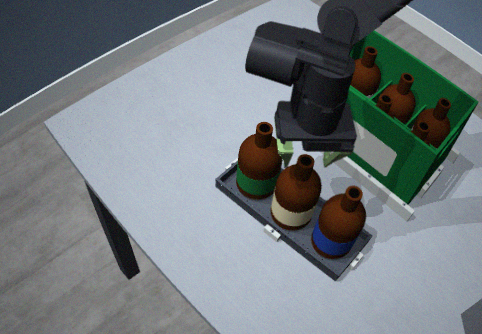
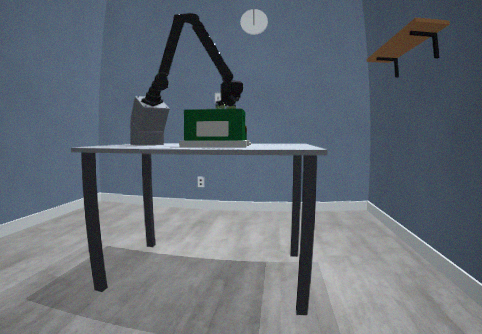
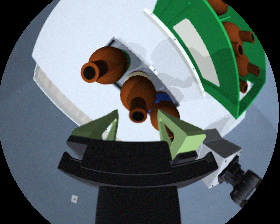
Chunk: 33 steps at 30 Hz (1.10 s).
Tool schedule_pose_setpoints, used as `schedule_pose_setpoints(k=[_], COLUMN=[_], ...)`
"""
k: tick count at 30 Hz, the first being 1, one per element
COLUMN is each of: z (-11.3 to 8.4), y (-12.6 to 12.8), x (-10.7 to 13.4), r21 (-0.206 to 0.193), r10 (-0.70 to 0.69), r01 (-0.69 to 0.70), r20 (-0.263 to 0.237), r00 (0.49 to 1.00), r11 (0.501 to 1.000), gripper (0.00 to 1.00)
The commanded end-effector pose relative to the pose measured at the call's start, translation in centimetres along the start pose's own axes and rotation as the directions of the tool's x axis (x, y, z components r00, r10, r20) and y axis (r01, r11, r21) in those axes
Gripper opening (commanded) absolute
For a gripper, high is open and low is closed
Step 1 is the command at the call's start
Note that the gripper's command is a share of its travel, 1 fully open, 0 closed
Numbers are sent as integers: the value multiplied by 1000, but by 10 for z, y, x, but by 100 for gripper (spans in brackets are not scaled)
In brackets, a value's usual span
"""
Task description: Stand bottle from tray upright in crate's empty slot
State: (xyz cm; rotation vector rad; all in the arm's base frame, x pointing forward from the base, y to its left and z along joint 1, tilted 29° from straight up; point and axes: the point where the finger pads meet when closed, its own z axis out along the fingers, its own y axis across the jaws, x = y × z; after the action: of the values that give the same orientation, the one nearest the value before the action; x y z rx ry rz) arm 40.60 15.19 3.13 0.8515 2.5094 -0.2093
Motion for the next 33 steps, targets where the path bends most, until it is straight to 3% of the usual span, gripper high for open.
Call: schedule_pose_setpoints(k=[1, 33], z=[10, 18], y=[1, 2], x=[-3, 0], r21=[5, 4], r10=[-3, -11], r01=[3, 11], r20=[-1, -2], r00=[1000, 1000], r11=[1000, 1000], gripper=[61, 61])
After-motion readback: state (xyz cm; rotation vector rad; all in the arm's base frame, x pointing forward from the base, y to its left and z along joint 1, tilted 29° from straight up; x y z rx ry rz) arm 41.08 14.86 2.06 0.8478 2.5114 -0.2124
